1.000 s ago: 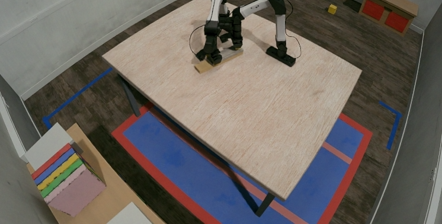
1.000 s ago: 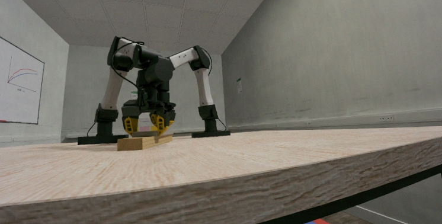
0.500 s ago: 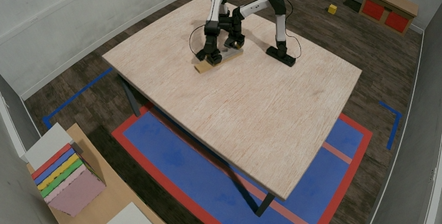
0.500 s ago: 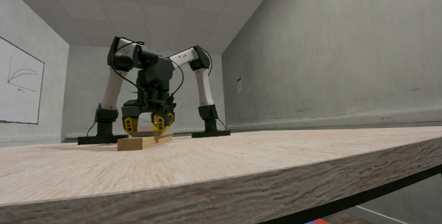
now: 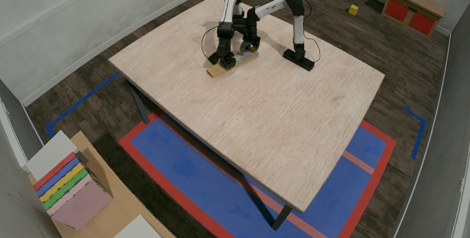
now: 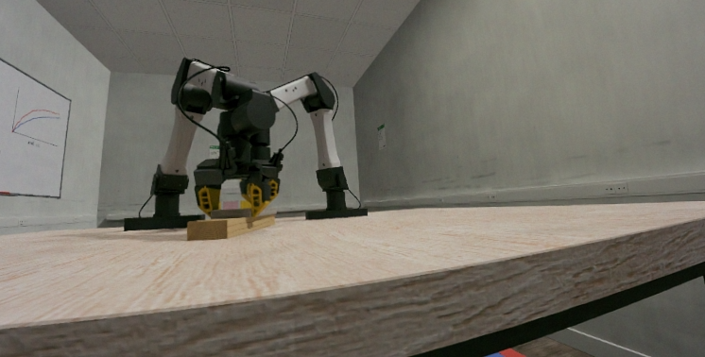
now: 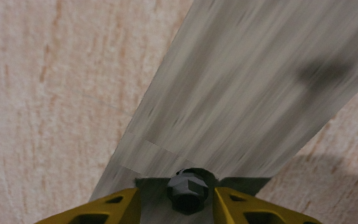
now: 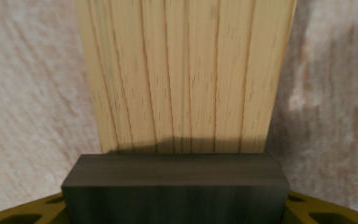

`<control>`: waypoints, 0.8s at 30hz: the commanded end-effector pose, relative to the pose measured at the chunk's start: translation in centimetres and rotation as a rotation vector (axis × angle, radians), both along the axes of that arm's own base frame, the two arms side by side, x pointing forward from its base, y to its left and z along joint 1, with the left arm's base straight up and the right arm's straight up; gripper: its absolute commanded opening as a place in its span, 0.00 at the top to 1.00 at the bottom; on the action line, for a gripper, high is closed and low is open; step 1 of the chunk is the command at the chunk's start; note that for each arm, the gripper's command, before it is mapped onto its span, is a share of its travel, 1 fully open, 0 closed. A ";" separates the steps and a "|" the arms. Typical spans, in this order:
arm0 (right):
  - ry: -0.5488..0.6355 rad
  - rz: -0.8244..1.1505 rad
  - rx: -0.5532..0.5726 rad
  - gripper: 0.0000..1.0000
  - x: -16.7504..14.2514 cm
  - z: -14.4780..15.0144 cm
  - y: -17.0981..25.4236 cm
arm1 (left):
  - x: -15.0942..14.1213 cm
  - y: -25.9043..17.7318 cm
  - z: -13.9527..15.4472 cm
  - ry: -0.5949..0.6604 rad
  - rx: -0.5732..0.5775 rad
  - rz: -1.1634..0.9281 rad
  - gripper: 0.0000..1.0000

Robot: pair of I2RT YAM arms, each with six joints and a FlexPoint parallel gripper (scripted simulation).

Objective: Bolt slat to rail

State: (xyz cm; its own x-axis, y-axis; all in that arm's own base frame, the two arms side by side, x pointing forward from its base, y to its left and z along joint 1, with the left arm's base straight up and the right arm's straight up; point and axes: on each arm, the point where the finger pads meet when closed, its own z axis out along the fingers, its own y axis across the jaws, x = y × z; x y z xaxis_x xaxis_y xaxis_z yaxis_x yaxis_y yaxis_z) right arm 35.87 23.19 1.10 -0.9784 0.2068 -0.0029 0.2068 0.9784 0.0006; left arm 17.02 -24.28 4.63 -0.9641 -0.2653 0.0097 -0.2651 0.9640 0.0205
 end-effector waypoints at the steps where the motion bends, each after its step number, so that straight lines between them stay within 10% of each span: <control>1: -0.018 -0.002 0.011 0.33 0.4 0.7 0.1 | 0.5 -0.7 1.7 -0.038 -0.036 0.006 0.64; 24: -0.018 -0.002 0.011 0.33 0.4 0.7 0.1 | 0.4 -0.6 0.6 -0.027 -0.022 0.001 0.64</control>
